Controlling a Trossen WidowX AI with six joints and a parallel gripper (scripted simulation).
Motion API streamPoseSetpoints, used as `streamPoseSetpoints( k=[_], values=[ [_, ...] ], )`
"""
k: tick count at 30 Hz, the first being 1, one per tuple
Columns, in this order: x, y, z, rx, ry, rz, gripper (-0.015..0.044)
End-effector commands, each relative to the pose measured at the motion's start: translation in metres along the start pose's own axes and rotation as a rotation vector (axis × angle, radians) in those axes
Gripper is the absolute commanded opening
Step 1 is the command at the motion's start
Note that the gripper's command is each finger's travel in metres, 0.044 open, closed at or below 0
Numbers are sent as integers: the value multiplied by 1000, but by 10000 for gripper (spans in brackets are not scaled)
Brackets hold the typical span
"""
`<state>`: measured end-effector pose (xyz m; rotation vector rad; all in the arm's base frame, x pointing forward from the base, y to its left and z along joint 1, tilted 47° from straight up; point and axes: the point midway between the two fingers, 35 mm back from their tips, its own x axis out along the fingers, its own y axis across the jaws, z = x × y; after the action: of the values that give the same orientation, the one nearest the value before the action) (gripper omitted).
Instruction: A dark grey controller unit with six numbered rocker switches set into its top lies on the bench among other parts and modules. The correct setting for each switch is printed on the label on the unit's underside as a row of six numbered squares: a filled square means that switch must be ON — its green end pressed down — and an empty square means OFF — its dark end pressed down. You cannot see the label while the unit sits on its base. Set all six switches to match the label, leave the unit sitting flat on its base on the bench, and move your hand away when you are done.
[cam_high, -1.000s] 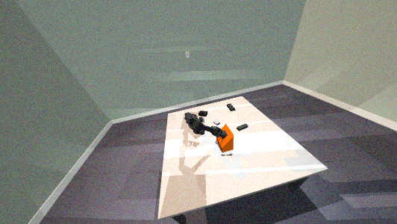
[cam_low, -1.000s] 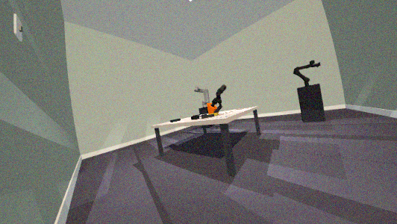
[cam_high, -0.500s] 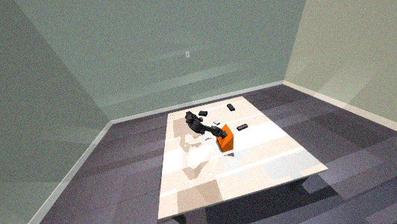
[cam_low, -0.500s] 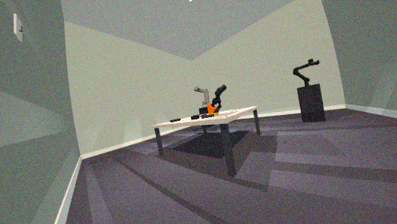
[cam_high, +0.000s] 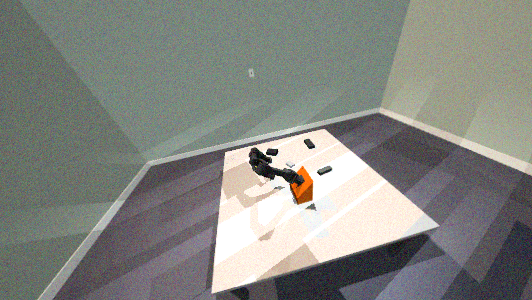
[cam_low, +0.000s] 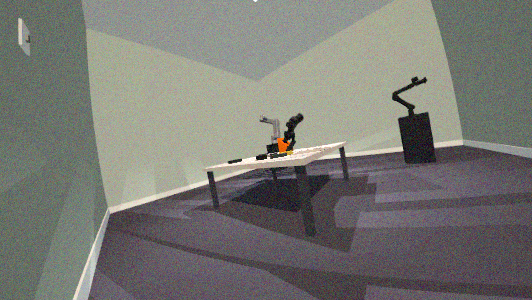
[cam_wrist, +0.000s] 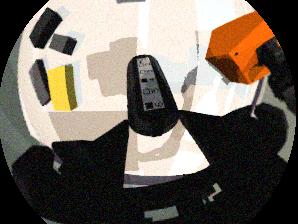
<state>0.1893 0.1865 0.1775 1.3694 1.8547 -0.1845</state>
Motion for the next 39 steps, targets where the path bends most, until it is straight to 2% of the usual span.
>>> streamPoseSetpoints(
  k=[1,39],
  values=[
    [-1,1,8,1,-17,-3,336],
    [-11,1,37,2,-19,-4,338]
  ],
)
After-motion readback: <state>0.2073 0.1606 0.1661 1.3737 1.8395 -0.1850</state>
